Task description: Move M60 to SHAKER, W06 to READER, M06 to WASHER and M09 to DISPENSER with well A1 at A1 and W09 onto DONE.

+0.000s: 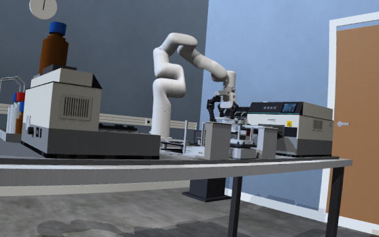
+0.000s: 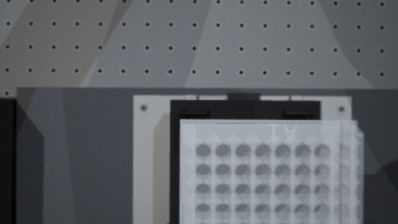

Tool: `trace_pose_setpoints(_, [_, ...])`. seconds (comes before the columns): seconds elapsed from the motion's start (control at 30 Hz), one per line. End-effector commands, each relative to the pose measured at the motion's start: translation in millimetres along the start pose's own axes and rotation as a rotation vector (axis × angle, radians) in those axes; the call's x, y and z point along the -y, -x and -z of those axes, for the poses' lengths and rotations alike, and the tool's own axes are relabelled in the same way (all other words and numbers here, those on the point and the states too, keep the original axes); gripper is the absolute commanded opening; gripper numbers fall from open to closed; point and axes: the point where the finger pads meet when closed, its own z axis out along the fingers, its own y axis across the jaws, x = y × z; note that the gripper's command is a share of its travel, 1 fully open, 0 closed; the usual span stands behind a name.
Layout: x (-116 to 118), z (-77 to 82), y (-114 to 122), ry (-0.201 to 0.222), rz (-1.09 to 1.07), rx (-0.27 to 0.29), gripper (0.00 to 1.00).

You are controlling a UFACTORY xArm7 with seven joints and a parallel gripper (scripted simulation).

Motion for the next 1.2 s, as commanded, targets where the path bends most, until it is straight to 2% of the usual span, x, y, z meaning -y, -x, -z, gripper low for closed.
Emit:
trace_pose_setpoints(0.0, [0, 5.6, 1, 0.000, 0.000, 0.003, 0.00])
trace_pose_setpoints(0.83, [0, 36.3, 1, 0.000, 0.000, 0.003, 0.00])
trace_pose_setpoints(1.17, [0, 36.4, 1, 0.000, 0.000, 0.003, 0.00])
